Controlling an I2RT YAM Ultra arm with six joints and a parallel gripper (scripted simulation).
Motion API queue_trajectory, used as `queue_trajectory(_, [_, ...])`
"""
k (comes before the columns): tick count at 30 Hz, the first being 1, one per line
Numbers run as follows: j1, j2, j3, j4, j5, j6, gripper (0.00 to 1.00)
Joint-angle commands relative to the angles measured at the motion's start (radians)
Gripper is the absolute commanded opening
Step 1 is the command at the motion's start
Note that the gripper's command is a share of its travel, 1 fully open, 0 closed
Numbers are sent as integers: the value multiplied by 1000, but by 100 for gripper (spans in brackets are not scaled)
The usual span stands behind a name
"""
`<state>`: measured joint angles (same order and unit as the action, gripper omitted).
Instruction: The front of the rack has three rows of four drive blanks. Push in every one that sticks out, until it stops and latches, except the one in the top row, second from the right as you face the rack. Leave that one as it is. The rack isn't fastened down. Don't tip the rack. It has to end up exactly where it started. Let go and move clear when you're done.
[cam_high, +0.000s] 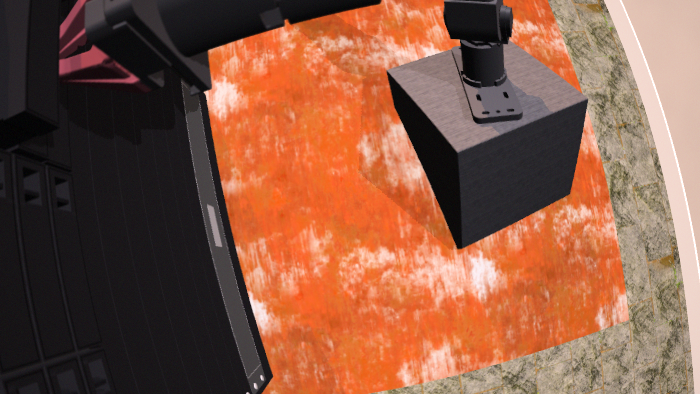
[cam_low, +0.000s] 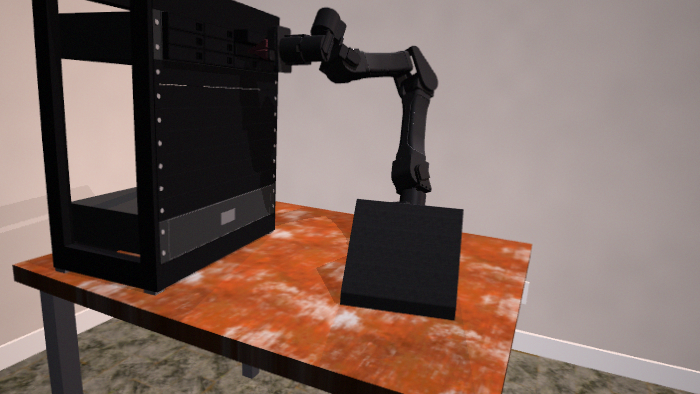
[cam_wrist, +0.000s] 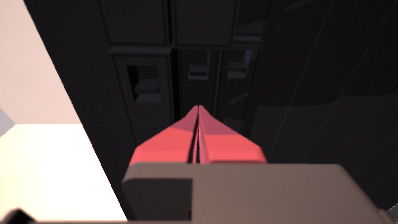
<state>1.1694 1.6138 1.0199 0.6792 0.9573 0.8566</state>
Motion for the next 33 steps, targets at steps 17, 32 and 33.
queue_trajectory(17, [-18,18,52,0,-65,-1,0])
queue_trajectory(32, [-29,30,70,-1,-76,1,0])
queue_trajectory(33, [-29,30,70,-1,-76,1,0])
